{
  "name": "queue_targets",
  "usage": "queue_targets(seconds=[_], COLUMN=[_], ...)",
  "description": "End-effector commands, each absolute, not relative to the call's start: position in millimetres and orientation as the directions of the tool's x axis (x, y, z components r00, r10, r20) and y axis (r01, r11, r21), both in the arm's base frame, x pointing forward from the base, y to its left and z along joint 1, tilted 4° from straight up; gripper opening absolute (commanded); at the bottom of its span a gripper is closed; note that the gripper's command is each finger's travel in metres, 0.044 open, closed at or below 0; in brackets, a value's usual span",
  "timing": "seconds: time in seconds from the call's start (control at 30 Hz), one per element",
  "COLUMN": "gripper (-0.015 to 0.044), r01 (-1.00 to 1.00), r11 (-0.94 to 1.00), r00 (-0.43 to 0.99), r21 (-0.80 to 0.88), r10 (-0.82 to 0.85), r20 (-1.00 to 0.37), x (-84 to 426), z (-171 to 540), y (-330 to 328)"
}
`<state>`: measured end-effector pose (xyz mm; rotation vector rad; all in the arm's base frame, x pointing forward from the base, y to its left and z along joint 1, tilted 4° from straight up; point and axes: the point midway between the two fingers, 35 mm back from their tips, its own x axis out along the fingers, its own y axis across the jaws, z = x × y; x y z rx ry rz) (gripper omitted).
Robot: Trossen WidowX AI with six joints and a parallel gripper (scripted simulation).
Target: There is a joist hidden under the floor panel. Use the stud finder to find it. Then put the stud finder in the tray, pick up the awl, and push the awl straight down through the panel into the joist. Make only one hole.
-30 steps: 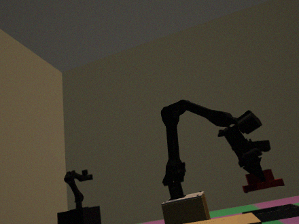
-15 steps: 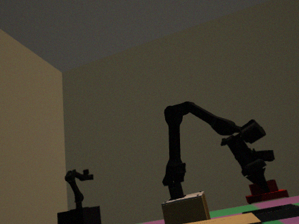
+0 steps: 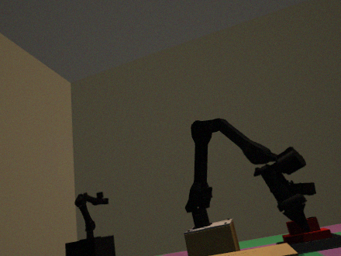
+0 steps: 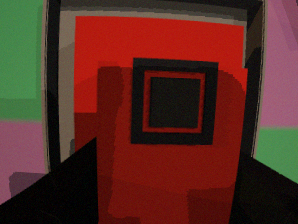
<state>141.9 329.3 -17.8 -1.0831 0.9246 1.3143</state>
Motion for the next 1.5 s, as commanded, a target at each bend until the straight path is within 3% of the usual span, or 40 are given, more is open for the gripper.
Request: queue_targets(seconds=[0.0, 0.43, 0.83, 1.0, 1.13, 1.27, 1.47], gripper=[0.0000, 0.0000, 0.0315, 0.0440, 0.0440, 0.0440, 0.0440], r01=[-0.995, -0.995, -0.995, -0.995, -0.995, -0.996, -0.882], r11=[-0.054, -0.054, -0.049, -0.049, -0.049, -0.036, 0.472], r00=[0.066, 0.066, 0.067, 0.067, 0.066, 0.070, 0.121], r21=[-0.084, -0.084, -0.083, -0.083, -0.083, -0.084, 0.009], r10=[0.275, 0.275, 0.271, 0.271, 0.271, 0.285, 0.245], r20=[-0.959, -0.959, -0.960, -0.960, -0.960, -0.956, -0.962], x=[142.4, 143.5, 143.3, 141.8, 135.8, 141.0, 216.3], z=[-22.1, -36.7, -35.1, 2.5, 57.5, 47.9, 41.3], y=[329.4, 329.1, 328.7, 332.6, 329.5, 331.9, 278.6])
